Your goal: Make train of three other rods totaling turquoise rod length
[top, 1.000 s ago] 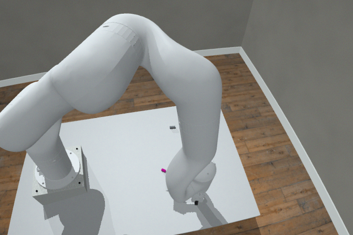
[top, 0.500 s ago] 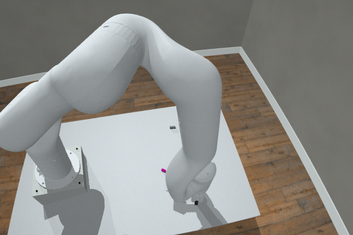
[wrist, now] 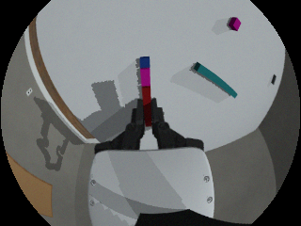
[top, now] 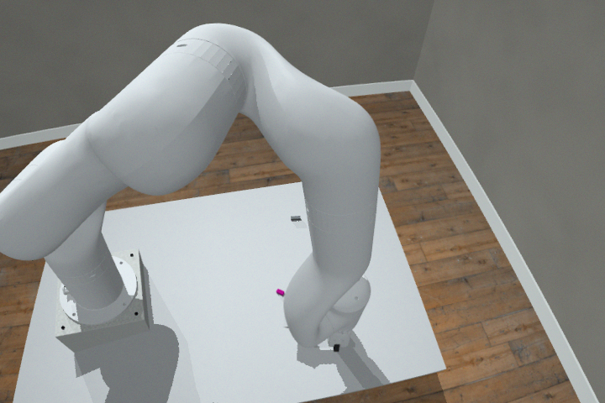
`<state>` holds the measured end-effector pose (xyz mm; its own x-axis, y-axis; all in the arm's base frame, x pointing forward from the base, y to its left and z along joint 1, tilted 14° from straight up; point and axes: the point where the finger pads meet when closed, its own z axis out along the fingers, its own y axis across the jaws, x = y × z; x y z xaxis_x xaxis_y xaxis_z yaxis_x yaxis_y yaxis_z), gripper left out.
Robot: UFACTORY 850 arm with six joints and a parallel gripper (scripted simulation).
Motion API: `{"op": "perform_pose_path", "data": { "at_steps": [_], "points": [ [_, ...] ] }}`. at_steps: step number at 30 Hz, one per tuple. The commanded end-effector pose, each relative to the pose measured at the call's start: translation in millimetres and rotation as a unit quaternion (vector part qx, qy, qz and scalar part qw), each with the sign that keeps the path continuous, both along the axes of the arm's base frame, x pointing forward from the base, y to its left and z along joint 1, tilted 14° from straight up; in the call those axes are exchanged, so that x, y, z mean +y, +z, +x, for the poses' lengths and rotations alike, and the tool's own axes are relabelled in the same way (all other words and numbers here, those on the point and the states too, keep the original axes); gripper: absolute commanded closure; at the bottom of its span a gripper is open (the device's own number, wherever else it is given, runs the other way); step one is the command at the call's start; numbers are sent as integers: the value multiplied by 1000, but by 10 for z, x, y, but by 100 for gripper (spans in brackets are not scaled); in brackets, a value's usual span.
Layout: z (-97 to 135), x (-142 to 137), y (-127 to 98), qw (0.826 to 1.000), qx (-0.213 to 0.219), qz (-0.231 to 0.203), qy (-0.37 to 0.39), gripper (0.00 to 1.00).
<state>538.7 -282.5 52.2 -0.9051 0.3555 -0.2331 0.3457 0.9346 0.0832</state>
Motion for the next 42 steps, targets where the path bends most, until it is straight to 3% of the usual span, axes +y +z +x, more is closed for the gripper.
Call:
{"op": "perform_pose_path", "data": {
  "at_steps": [1,5,18,32,42],
  "points": [
    [6,-4,8,1000,-1,0,0,96],
    [6,-4,8,1000,-1,0,0,96],
    [6,-4,8,1000,-1,0,0,76],
    [3,-4,21,1000,-1,0,0,76],
    [-49,-3,224,1000,-1,0,0,76]
  ]
}}
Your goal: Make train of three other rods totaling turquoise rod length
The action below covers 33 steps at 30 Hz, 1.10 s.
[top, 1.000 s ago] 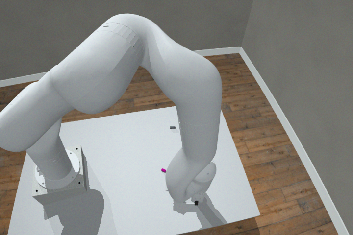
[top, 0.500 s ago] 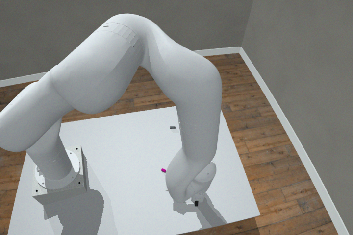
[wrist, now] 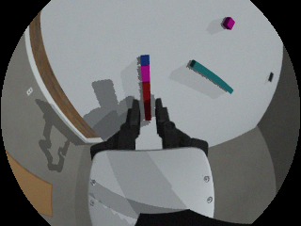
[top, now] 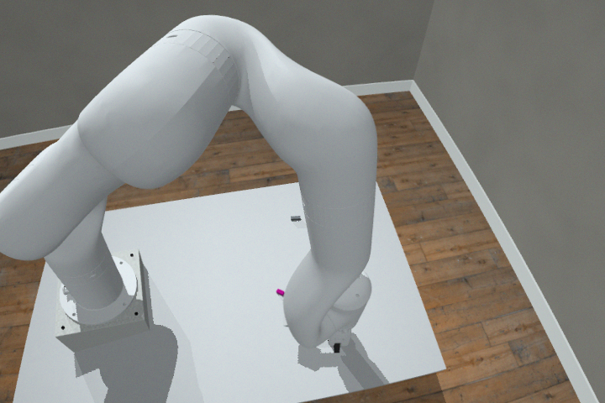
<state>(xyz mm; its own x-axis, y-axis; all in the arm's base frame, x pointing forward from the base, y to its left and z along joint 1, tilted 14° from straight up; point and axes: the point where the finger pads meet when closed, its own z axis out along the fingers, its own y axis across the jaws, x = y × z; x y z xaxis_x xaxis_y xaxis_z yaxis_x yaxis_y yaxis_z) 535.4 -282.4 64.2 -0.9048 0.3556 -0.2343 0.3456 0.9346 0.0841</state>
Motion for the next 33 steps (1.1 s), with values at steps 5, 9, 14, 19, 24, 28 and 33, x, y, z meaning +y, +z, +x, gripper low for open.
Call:
{"op": "perform_pose_path", "data": {
  "at_steps": [5,9,14,19,24,28,33],
  "points": [
    [-81,-3,354,1000,0,-1,0,76],
    [-135,-2,566,1000,0,-1,0,76],
    [-166,-1,687,1000,0,-1,0,76],
    [-185,0,759,1000,0,-1,0,76],
    [-185,0,759,1000,0,-1,0,0],
    [-185,0,759,1000,0,-1,0,0],
    [-185,0,759,1000,0,-1,0,0]
  ]
}}
